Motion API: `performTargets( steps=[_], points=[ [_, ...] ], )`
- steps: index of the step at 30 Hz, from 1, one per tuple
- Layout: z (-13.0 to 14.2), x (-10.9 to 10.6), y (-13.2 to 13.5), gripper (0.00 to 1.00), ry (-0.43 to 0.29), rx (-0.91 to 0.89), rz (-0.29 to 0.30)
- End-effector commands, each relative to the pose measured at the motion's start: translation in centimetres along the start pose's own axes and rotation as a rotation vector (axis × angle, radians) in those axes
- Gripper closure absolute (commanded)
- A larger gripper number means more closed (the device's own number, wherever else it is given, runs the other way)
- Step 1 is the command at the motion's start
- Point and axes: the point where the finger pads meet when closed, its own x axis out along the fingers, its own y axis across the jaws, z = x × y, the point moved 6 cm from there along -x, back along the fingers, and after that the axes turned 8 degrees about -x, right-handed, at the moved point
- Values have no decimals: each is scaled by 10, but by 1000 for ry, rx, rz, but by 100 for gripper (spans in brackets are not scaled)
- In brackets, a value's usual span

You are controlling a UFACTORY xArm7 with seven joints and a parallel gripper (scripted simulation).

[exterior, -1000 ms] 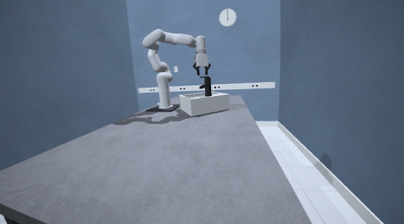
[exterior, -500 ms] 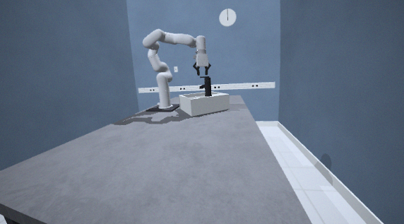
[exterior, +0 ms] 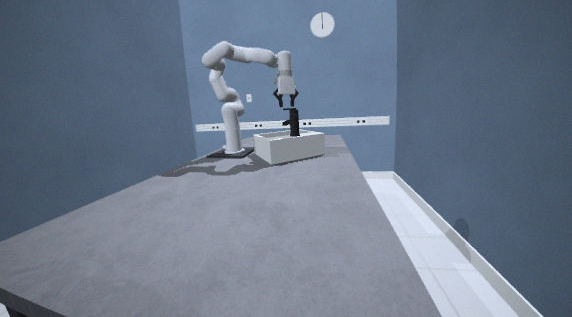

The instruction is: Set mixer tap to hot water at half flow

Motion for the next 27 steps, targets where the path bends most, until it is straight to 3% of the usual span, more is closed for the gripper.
performTargets(
  steps=[1, 27],
  points=[
    [0, 0, 0, 30, -3, 0, 3],
    [0, 22, 1, 30, -3, 0, 3]
  ],
)
